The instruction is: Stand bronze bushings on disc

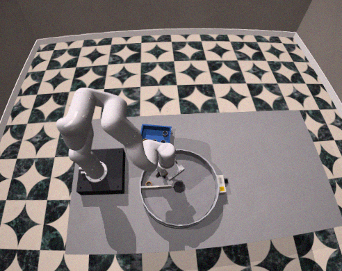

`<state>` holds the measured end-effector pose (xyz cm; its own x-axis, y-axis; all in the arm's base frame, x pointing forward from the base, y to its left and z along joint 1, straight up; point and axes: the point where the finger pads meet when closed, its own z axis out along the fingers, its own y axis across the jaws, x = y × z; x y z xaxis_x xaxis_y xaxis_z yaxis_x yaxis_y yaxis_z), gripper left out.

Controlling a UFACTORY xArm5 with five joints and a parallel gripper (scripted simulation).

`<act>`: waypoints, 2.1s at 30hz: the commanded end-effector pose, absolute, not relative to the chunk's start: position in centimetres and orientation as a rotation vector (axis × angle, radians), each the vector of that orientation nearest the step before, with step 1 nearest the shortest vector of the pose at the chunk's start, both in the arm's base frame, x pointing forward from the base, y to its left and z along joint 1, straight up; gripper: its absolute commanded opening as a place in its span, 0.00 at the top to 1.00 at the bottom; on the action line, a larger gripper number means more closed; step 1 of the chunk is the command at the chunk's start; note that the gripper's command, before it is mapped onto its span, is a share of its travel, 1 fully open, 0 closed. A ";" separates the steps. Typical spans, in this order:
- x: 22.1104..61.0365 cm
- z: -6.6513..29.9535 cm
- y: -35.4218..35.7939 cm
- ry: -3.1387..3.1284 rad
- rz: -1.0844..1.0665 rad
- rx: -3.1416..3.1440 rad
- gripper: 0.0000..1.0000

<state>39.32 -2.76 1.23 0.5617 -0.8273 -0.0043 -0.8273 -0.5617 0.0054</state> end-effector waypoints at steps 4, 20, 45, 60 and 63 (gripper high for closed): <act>39.5 4.2 -2.8 -1.470 -0.003 2.775 0.58; 39.5 7.3 -2.8 -1.470 -0.003 2.775 0.58; 35.8 7.4 5.5 -0.787 -0.002 3.041 0.59; 29.2 7.5 19.9 0.314 -0.002 3.125 0.59; 28.7 7.5 21.1 0.543 0.001 3.095 0.59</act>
<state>29.72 17.61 7.31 0.9929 0.1190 -0.0049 0.1190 -0.9929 0.0022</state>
